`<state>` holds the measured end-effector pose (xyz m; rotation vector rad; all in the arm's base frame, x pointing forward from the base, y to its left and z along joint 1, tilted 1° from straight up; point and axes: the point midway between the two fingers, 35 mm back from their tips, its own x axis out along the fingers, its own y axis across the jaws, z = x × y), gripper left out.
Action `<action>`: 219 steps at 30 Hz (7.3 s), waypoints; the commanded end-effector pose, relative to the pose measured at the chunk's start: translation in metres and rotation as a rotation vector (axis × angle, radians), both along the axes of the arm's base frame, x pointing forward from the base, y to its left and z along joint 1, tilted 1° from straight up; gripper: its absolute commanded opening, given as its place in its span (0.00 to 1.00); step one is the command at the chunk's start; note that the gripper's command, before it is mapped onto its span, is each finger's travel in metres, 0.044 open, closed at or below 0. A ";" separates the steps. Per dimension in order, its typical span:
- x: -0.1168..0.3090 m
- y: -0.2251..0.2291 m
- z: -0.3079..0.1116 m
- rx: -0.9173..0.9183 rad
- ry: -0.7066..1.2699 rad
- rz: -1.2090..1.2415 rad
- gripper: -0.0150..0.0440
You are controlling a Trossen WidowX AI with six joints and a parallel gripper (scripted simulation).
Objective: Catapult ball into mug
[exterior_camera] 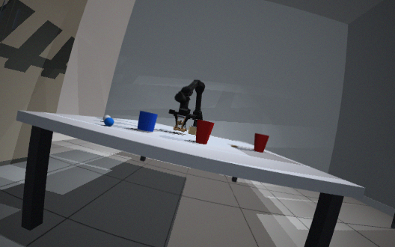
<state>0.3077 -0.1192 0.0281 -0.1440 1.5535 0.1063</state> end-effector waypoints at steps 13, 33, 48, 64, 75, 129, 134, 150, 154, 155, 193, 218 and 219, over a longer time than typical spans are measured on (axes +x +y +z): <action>0.000 -0.001 -0.024 -0.001 -0.006 -0.006 0.25; 0.000 -0.001 -0.019 0.000 0.000 -0.002 0.88; -0.002 0.001 0.071 0.000 -0.004 -0.008 1.00; -0.002 0.000 0.025 -0.001 -0.006 -0.011 1.00; -0.001 0.000 0.007 -0.001 -0.006 -0.011 1.00; -0.001 0.000 0.026 0.002 -0.010 -0.154 0.25; -0.001 -0.001 0.025 0.005 -0.014 -0.323 0.25; -0.002 -0.016 0.024 0.008 -0.019 -0.574 0.25; -0.001 -0.016 0.018 0.008 -0.019 -0.574 0.25; -0.001 -0.016 0.016 0.008 -0.019 -0.574 0.25; -0.001 -0.017 -0.021 0.009 -0.014 -0.571 0.61; -0.004 -0.015 0.064 0.008 -0.019 -0.577 1.00; -0.003 -0.015 0.051 0.008 -0.020 -0.577 1.00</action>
